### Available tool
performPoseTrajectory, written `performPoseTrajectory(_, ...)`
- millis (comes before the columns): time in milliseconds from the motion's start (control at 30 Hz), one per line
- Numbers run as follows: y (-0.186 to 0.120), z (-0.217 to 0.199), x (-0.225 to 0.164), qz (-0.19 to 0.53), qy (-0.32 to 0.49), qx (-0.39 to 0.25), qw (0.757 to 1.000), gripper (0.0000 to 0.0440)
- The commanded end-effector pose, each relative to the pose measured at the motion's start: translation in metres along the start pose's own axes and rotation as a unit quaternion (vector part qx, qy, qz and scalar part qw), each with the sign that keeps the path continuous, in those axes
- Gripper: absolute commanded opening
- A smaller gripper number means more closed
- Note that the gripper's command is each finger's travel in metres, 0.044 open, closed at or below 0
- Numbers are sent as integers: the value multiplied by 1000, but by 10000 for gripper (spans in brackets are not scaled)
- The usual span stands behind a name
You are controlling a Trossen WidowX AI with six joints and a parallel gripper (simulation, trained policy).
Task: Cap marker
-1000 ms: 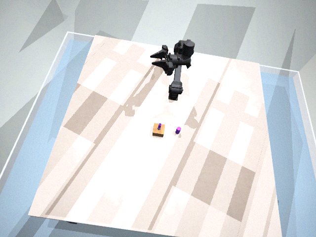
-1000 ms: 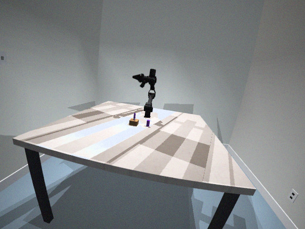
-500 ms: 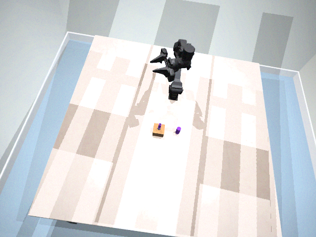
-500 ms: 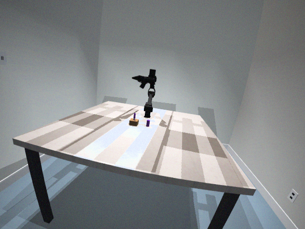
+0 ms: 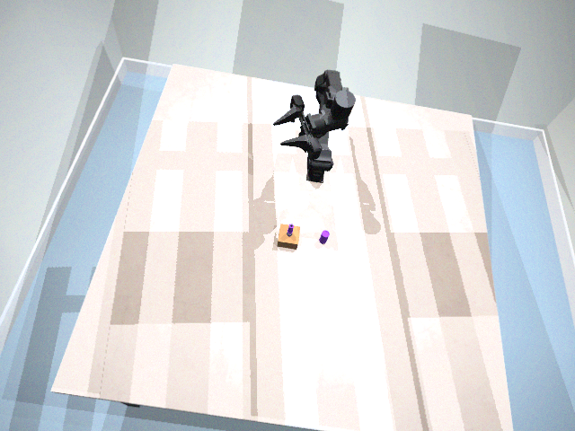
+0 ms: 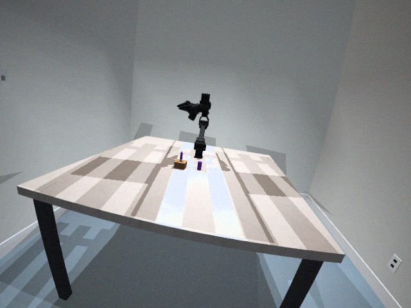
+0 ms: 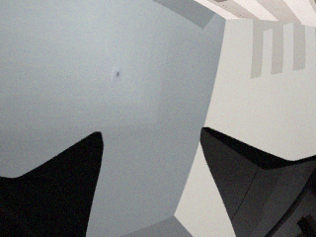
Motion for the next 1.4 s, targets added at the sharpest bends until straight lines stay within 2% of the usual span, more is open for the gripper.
performPoseTrajectory(0,1,-7,-3,-3,-16,-16,1000,307)
performPoseTrajectory(667,7,-48,-6,-26,-116,-94,988,320)
performPoseTrajectory(1367,8,-94,-5,-57,-213,-177,959,321)
Point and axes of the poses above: the point midway between the two fingers, 35 mm back from their tips, its own y axis out along the fingers, its own z axis across the jaws, x = y × z, the point moved 5 cm from there along -y, back along the fingers, and after that the axes turned 15 degrees about -y, right-handed, at the moved point
